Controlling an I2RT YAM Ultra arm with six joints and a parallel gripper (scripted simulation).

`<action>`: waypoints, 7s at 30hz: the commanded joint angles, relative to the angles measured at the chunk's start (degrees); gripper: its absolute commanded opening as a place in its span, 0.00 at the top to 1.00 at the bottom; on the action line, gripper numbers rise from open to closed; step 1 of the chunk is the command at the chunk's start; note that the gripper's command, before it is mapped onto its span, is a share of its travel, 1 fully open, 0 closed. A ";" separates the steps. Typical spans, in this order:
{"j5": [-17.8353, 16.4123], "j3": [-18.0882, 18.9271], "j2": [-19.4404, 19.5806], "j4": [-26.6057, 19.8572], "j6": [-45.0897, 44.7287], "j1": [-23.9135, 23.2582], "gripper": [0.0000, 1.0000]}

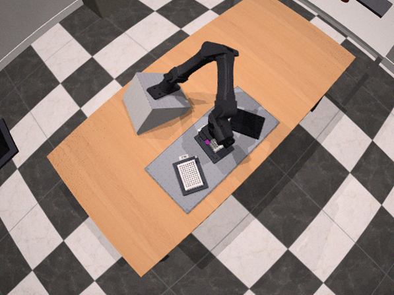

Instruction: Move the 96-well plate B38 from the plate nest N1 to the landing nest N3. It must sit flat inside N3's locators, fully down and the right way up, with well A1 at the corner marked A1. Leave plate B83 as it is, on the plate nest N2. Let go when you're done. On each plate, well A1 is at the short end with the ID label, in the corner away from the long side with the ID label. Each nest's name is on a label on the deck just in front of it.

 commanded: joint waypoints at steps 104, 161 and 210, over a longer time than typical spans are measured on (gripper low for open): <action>-0.11 -5.71 3.39 14.58 7.49 5.49 1.00; -0.02 -8.02 4.19 19.08 9.79 7.31 1.00; 0.02 -8.75 4.70 20.84 10.63 7.98 0.00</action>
